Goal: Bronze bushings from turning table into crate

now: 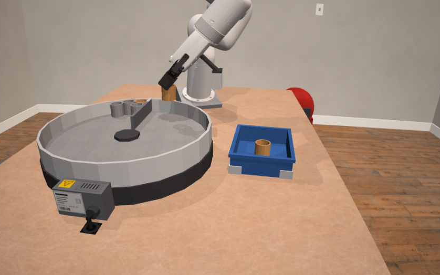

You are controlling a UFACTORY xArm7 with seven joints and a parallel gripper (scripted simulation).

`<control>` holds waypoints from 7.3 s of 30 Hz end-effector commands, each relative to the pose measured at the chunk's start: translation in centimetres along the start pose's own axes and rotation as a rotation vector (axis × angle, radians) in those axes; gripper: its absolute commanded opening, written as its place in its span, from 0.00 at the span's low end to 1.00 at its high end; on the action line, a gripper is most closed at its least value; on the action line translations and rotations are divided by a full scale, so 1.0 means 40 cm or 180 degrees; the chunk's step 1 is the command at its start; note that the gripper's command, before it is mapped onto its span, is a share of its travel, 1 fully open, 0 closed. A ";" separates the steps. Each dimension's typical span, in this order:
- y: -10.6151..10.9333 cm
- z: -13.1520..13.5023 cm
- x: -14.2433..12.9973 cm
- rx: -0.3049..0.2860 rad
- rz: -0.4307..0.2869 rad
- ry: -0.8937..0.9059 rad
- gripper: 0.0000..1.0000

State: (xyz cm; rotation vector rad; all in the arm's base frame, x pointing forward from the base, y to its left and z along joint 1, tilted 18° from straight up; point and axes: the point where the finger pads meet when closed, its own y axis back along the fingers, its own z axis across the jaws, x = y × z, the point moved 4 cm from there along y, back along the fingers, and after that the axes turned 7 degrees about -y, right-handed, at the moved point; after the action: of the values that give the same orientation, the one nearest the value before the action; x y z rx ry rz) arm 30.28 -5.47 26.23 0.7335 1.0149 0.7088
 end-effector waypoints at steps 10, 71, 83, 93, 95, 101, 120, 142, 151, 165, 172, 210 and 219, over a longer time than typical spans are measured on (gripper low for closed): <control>0.181 0.008 0.207 0.0016 -0.0014 -0.0015 0.00; 0.304 0.008 0.591 0.0016 -0.0014 -0.0015 0.00; 0.286 0.006 0.606 0.0016 -0.0014 -0.0015 0.00; 0.285 0.006 0.606 0.0016 -0.0014 -0.0015 0.00; 0.285 0.006 0.607 0.0016 -0.0014 -0.0015 0.00; 0.277 0.005 0.614 0.0016 -0.0014 -0.0015 0.00; 0.223 -0.001 0.658 0.0016 -0.0014 -0.0015 0.00; 0.204 -0.003 0.673 0.0016 -0.0014 -0.0015 0.00; 0.204 -0.003 0.673 0.0016 -0.0014 -0.0015 0.00; 0.199 -0.003 0.678 0.0017 -0.0014 -0.0015 0.00; 0.195 -0.004 0.681 0.0017 -0.0014 -0.0015 0.00; 0.193 -0.004 0.683 0.0017 -0.0014 -0.0015 0.11; 0.193 -0.004 0.683 0.0017 -0.0014 -0.0015 0.11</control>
State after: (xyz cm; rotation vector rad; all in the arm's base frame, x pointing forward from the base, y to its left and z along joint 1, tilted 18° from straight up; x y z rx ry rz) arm 38.48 20.73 19.17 0.7362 1.0165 0.6988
